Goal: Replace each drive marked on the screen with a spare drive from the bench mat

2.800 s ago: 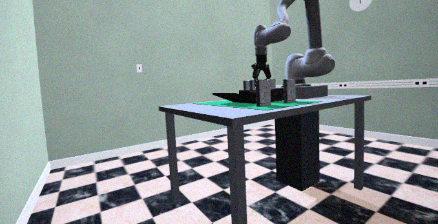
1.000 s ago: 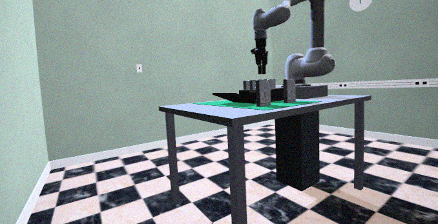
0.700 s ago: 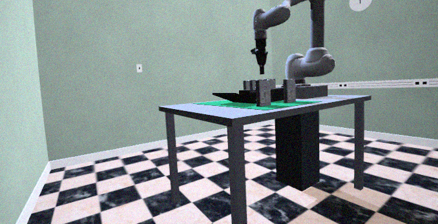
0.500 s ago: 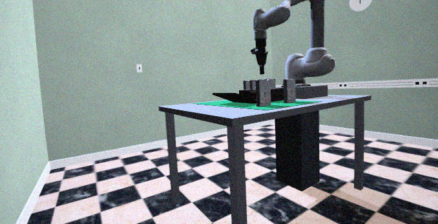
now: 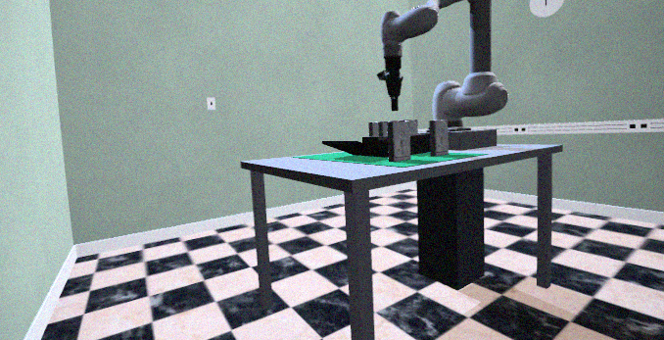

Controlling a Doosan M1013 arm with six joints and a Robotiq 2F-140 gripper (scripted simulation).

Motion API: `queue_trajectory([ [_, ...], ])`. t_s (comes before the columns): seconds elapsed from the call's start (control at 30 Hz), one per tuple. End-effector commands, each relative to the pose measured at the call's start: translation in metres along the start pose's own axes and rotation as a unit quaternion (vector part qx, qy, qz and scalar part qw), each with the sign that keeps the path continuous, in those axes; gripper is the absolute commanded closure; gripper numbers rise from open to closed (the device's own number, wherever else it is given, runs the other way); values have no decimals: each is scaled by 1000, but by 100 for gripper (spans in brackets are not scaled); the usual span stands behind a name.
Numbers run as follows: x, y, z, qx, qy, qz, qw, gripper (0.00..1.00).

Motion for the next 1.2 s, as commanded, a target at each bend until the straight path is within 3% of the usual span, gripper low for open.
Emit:
queue_trajectory([
  [0.0, 18, -13, -28, 81, 0, -1, 997, 90],
  [0.2, 74, -50, -110, 290, -1, 3, 957, 90],
  [0.27, 74, -50, -110, 290, -1, 3, 957, 90],
  [0.3, 89, -61, -133, 372, -1, 2, 928, 90],
  [0.43, 121, -84, -180, 462, -1, 9, 887, 90],
  [0.63, 138, -98, -205, 611, -1, -1, 792, 90],
  [1.17, 138, -98, -205, 612, -1, -1, 791, 90],
])
Point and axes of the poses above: the point where the finger pads meet when closed, its own x axis back along the fingers, its own z axis across the jaws, y = z × x, the point moved 10 cm from there along x, back along the fingers, and after that the axes turned 9 degrees about x, right-handed, at the moved point
